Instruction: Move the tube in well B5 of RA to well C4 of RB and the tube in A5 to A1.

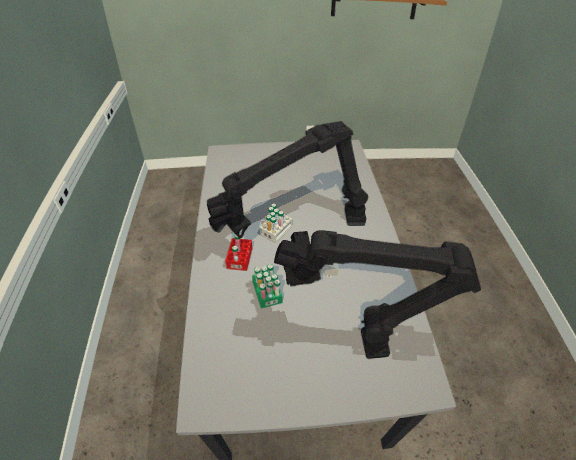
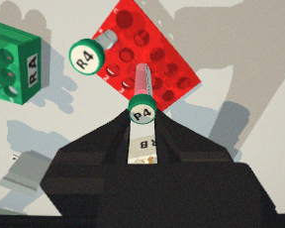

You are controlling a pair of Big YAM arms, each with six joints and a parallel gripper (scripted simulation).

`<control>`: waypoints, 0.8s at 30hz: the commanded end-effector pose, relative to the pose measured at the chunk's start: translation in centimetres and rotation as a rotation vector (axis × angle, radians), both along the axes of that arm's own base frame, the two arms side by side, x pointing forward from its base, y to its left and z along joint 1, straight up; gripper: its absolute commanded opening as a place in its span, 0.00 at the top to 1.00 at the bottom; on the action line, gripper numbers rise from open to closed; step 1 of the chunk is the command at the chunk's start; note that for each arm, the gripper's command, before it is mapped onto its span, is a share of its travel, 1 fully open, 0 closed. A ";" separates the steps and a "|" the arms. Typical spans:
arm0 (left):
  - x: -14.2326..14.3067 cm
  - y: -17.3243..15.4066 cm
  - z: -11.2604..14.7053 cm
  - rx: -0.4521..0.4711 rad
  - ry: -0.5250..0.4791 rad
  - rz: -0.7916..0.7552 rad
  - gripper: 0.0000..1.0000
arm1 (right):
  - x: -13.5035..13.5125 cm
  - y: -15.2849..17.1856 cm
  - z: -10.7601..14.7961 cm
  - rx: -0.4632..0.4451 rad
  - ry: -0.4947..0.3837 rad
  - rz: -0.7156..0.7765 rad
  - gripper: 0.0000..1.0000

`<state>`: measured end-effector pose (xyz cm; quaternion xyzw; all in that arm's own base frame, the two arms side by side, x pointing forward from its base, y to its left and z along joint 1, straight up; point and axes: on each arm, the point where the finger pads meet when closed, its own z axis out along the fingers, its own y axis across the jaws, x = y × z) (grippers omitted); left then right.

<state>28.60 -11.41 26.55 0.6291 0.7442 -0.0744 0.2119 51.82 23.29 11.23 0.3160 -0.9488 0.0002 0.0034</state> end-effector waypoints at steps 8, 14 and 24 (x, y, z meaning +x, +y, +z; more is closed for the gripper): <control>0.7 -0.1 1.6 -0.008 -0.037 0.000 0.70 | 1.3 1.6 5.4 0.035 -0.078 0.006 1.00; 0.7 -0.1 1.6 -0.008 -0.037 0.000 0.70 | 1.3 1.6 6.3 0.036 -0.078 0.006 1.00; 0.7 -0.1 1.6 -0.008 -0.037 0.000 0.70 | 1.2 1.6 7.4 0.036 -0.078 0.006 1.00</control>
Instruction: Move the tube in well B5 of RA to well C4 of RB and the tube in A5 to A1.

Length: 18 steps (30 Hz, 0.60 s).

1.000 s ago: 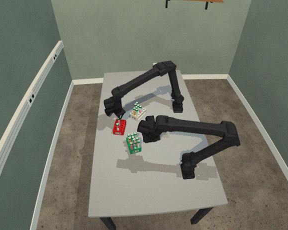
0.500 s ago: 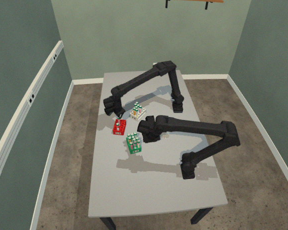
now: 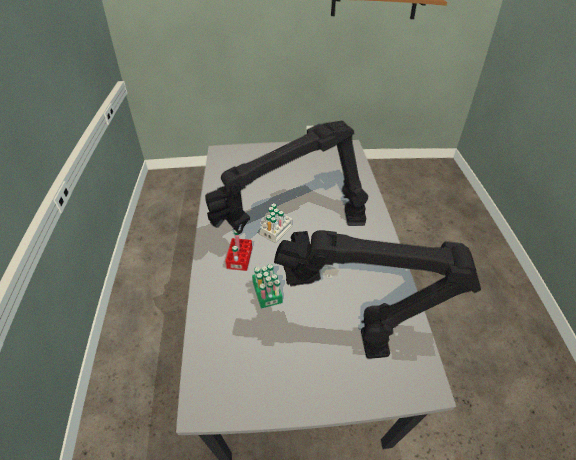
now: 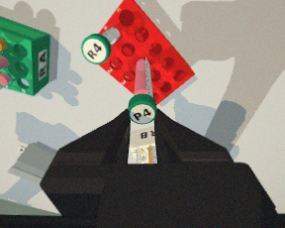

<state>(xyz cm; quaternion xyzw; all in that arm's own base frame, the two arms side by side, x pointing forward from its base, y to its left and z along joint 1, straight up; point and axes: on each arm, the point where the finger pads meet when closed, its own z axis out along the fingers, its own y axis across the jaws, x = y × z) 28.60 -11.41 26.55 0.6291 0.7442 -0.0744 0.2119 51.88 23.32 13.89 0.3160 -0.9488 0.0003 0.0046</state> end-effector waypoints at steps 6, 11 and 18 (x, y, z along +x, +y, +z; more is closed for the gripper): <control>0.7 -0.1 1.6 -0.008 -0.037 0.000 0.70 | 1.0 1.5 5.2 0.037 -0.080 0.006 1.00; 0.7 -0.1 1.6 -0.008 -0.037 0.000 0.70 | 1.0 1.5 5.7 0.037 -0.081 0.006 1.00; 0.7 -0.1 1.6 -0.008 -0.037 0.000 0.70 | 1.0 1.5 6.3 0.037 -0.081 0.006 1.00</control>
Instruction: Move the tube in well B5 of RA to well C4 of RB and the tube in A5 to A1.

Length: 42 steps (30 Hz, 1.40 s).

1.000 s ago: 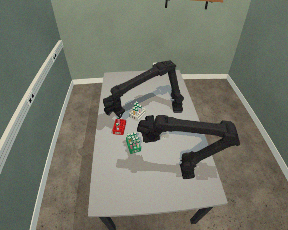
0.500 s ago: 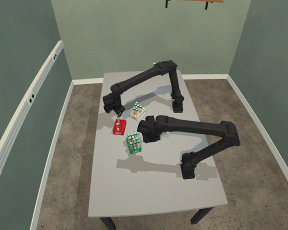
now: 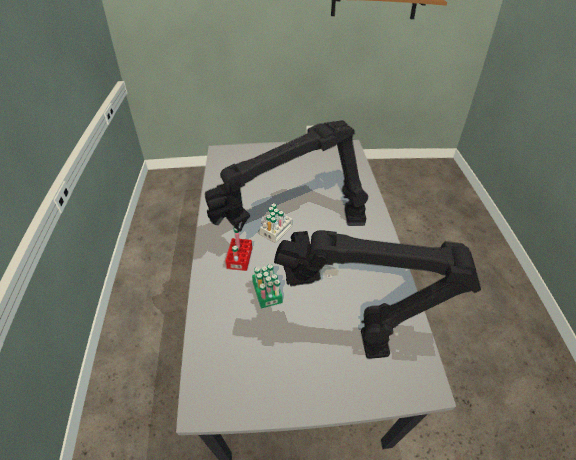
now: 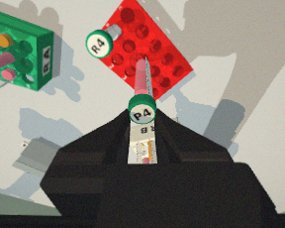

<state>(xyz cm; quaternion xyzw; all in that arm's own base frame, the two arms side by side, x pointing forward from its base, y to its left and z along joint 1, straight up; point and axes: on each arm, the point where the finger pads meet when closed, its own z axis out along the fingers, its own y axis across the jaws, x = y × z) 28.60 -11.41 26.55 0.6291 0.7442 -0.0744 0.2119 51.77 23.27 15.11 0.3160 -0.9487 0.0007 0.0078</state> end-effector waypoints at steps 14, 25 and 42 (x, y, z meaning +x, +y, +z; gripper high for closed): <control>0.7 -0.1 1.6 -0.008 -0.037 0.000 0.70 | 1.0 1.5 6.4 0.040 -0.087 0.006 1.00; 0.7 -0.1 1.6 -0.008 -0.037 0.000 0.70 | -0.9 1.0 4.5 0.024 -0.052 0.003 1.00; 0.7 -0.1 1.6 -0.008 -0.037 0.000 0.70 | -3.4 1.3 4.5 0.025 -0.052 0.003 1.00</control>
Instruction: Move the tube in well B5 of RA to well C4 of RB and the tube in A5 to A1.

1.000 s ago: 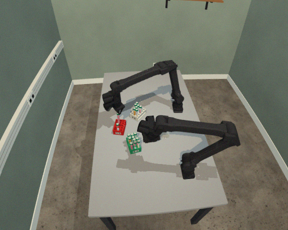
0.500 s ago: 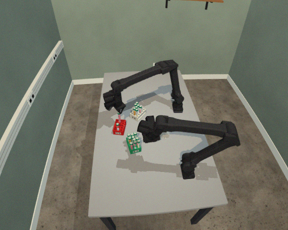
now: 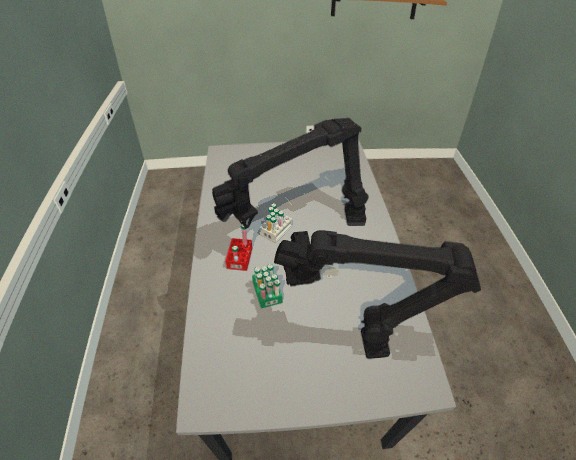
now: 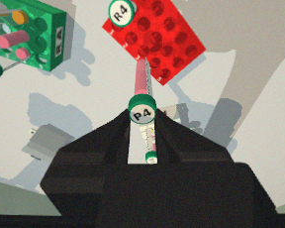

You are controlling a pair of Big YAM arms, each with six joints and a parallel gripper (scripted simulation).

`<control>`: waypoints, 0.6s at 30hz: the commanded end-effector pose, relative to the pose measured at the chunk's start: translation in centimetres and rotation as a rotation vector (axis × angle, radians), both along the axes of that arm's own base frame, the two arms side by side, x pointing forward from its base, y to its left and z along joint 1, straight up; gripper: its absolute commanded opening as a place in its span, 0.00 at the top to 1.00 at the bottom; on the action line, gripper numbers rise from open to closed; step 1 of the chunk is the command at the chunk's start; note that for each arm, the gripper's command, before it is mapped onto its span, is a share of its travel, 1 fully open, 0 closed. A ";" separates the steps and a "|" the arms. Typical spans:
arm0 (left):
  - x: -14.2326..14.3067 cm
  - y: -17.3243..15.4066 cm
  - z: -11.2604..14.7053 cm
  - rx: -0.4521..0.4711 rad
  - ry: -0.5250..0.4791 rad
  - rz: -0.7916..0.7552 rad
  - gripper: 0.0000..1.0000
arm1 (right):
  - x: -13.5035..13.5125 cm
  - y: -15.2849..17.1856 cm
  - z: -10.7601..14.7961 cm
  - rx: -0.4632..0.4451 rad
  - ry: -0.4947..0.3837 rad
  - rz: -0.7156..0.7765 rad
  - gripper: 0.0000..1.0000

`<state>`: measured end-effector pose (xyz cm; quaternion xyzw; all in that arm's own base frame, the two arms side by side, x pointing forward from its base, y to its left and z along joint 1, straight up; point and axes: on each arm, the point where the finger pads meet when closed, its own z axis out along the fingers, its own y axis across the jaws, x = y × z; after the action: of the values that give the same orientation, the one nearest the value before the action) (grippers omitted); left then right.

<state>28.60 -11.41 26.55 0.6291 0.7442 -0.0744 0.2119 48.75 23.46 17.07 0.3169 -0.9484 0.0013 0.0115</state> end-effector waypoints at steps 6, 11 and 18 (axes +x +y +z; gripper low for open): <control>0.7 -0.1 1.6 -0.008 -0.037 0.000 0.70 | -1.0 1.2 2.6 0.029 -0.058 0.001 1.00; 0.7 -0.1 1.6 -0.008 -0.037 0.000 0.70 | -1.9 1.3 2.5 0.027 -0.054 0.001 1.00; 0.7 -0.1 1.6 -0.008 -0.037 0.000 0.70 | -3.0 1.5 2.5 0.029 -0.057 0.001 1.00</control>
<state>28.60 -11.41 26.55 0.6291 0.7442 -0.0744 0.2119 46.14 23.89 17.10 0.3170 -0.9484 0.0017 0.0117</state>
